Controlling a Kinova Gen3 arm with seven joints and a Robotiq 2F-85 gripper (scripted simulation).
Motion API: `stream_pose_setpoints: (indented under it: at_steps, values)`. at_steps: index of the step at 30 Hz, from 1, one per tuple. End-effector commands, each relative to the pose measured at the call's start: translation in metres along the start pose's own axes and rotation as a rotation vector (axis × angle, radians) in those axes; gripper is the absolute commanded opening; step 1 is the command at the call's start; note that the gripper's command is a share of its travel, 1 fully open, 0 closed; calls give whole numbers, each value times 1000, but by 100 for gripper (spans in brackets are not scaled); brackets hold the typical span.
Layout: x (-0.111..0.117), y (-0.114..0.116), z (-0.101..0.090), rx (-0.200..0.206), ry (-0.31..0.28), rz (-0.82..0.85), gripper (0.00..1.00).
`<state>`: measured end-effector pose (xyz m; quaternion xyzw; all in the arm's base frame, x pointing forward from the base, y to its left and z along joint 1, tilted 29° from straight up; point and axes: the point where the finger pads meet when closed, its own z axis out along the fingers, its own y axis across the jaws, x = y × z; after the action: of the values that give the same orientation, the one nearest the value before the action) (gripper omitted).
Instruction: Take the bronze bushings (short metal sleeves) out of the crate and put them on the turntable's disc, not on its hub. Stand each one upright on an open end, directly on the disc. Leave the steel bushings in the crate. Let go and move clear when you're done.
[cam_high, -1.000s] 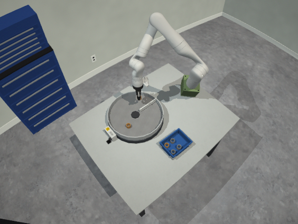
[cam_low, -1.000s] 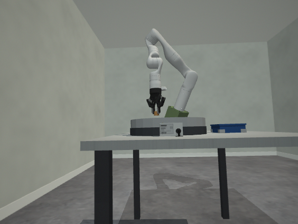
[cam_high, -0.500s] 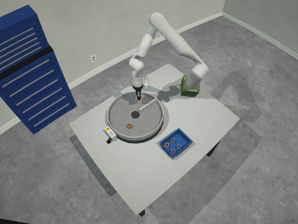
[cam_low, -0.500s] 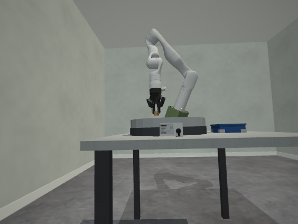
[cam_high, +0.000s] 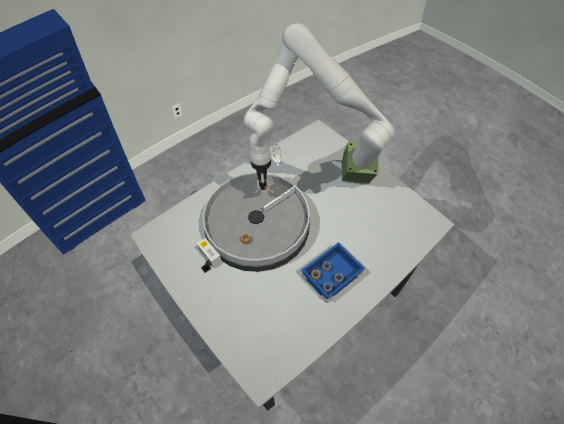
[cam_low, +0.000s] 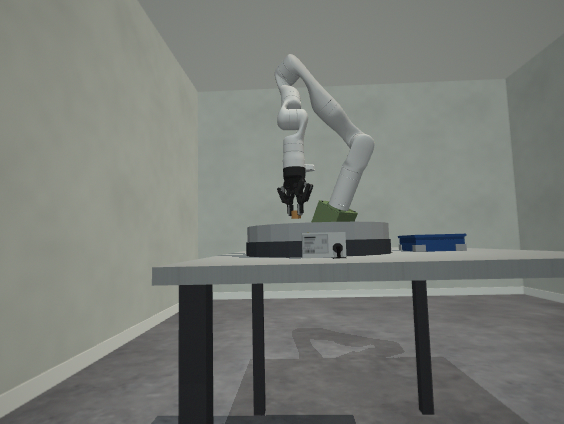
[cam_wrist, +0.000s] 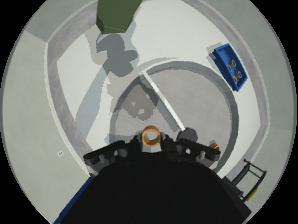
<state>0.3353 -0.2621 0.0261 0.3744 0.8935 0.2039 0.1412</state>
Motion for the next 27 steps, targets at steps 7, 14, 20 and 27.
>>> stream_pose_setpoints:
  at_steps: [7,14,20,27]
  values:
    - [0,0,-1,1,-1,0,0]
    - [-1,0,10,1,-1,0,0]
    - [-1,-1,24,1,-1,0,0]
    - [-1,-1,25,1,-1,0,0]
